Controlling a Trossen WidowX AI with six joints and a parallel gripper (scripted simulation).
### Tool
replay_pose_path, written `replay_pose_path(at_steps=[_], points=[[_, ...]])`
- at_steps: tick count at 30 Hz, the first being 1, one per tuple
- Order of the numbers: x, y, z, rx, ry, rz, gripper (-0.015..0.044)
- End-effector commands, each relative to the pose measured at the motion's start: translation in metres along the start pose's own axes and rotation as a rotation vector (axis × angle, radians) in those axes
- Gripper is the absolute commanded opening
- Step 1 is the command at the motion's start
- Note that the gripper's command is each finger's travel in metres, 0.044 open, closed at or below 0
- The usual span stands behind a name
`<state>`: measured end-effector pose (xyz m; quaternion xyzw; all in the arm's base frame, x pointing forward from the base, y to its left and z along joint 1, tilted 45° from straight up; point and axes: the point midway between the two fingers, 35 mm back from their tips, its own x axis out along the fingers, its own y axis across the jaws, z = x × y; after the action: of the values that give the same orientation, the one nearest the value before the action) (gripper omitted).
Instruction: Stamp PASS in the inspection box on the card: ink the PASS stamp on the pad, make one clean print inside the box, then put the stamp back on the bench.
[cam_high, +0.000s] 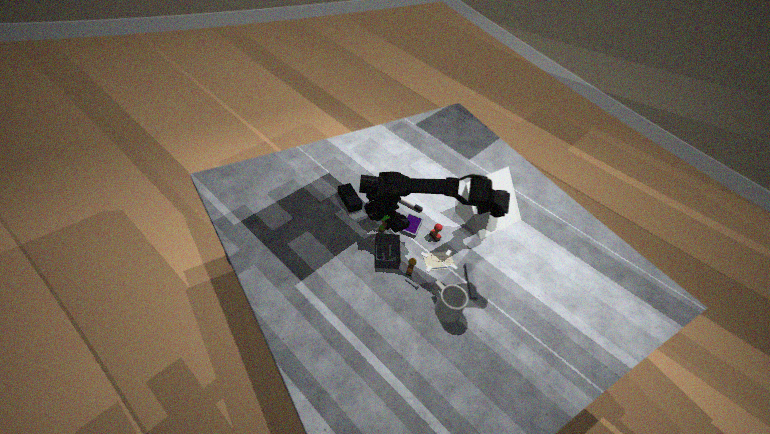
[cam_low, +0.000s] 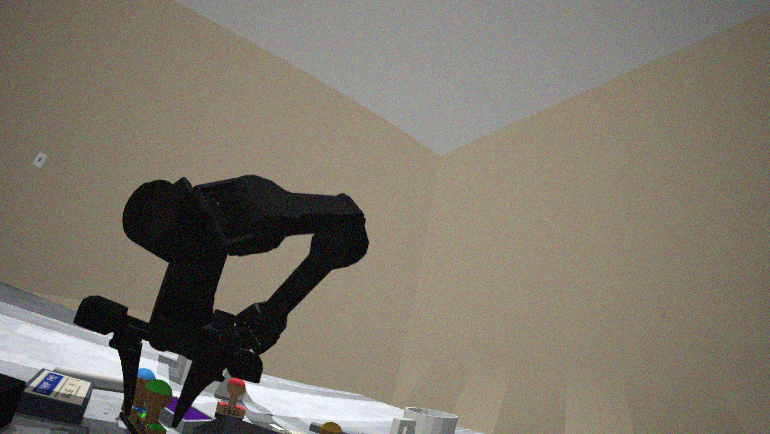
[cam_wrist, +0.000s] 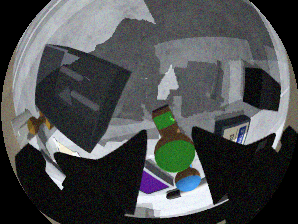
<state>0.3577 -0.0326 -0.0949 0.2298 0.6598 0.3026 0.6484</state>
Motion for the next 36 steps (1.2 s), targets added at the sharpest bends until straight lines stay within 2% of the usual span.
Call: replay_pose_path(at_steps=[1, 2, 11, 14, 36], points=[[-0.001, 0.0, 0.0, 0.0, -0.001, 0.0, 0.015], [-0.001, 0.0, 0.0, 0.0, -0.001, 0.0, 0.0123], [-0.001, 0.0, 0.0, 0.0, -0.001, 0.0, 0.0063], [-0.001, 0.0, 0.0, 0.0, -0.001, 0.0, 0.0], [-0.012, -0.001, 0.001, 0.0, -0.001, -0.001, 0.0]])
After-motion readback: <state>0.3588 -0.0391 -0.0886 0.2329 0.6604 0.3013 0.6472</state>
